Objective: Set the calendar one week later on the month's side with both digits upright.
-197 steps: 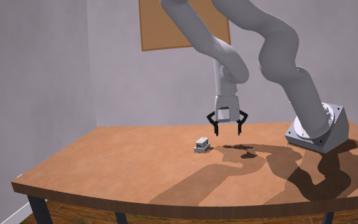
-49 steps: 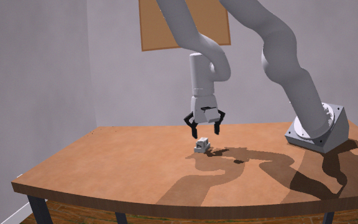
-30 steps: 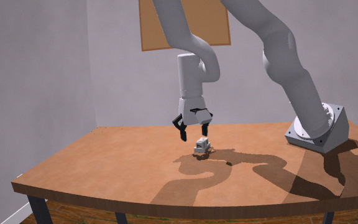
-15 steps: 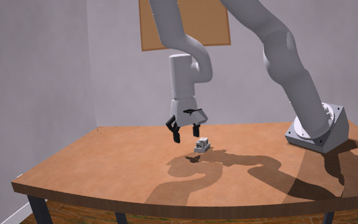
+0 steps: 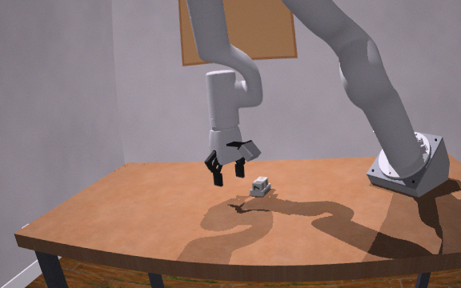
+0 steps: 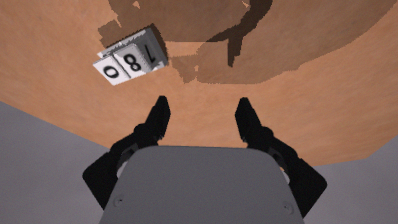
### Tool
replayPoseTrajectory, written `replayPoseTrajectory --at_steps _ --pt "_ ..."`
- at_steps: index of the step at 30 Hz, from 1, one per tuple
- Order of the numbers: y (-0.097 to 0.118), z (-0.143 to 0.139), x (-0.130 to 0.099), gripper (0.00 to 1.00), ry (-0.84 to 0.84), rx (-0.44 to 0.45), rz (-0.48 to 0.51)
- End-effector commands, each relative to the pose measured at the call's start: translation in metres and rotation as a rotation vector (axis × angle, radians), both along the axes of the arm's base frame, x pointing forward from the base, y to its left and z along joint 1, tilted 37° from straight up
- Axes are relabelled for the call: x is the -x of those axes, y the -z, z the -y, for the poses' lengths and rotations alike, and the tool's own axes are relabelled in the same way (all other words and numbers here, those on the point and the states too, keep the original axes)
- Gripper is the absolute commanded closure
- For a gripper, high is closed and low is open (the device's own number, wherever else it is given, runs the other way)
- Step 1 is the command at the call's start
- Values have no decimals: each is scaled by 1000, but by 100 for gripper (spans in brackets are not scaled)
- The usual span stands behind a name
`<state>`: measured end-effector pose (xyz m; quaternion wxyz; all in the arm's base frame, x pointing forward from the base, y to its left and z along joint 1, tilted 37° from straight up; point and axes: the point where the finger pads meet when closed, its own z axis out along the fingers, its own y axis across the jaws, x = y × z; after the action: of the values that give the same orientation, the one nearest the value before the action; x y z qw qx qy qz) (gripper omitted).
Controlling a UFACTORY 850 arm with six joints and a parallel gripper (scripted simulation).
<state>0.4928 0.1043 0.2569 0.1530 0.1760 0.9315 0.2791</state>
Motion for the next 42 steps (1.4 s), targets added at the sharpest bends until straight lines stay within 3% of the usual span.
replayPoseTrajectory --at_steps 1,21,42 --pt "-13 -10 -14 0 -21 9 16" --pt "8 -24 -26 0 -21 9 16" --pt "8 -24 -27 0 -21 9 16"
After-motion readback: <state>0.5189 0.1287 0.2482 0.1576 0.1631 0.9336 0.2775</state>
